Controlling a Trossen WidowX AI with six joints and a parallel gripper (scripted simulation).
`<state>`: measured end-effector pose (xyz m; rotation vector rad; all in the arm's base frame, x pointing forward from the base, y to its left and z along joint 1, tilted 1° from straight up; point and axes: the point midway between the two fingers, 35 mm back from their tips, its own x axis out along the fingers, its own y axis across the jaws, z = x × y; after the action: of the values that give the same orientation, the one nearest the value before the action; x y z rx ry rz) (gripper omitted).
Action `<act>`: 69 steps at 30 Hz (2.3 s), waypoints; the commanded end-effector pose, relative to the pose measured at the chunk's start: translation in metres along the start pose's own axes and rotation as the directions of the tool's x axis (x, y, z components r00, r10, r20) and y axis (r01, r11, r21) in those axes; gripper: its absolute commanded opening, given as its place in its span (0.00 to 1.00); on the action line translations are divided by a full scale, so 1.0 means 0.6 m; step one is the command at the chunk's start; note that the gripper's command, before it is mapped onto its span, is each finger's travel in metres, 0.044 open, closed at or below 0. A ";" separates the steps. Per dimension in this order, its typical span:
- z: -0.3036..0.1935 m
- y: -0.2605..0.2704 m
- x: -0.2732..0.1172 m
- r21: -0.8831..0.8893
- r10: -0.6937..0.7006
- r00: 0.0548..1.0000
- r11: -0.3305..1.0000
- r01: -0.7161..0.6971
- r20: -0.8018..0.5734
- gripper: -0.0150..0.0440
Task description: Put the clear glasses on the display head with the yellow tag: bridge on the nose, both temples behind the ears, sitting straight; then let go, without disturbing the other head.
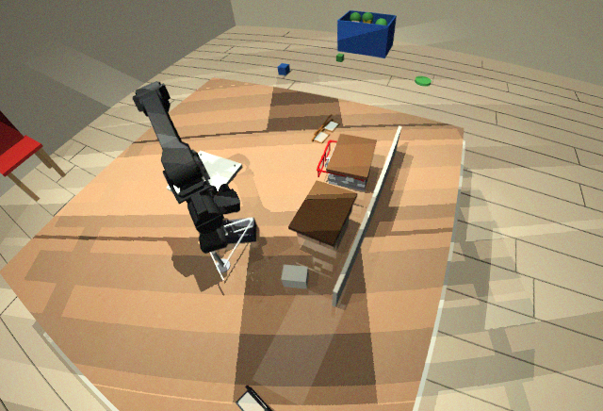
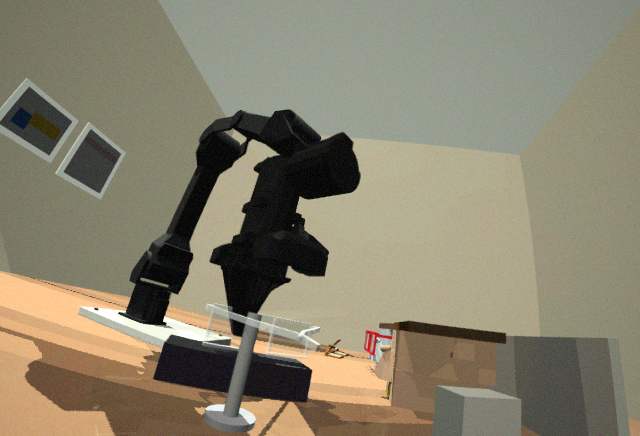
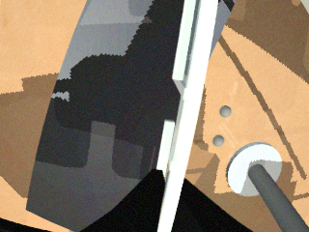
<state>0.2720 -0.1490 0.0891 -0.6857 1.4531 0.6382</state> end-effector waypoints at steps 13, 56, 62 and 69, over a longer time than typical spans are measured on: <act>0.022 0.005 -0.004 -0.001 -0.009 1.000 1.000 0.009 0.003 0.25; 0.009 0.004 -0.056 -0.001 -0.009 1.000 1.000 0.009 0.002 0.25; 0.005 0.007 -0.102 -0.001 -0.009 1.000 1.000 0.009 0.002 0.25; 0.005 0.007 -0.104 0.010 -0.009 1.000 1.000 0.009 0.002 0.25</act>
<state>0.2696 -0.1423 0.1456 -0.6814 1.4551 0.6360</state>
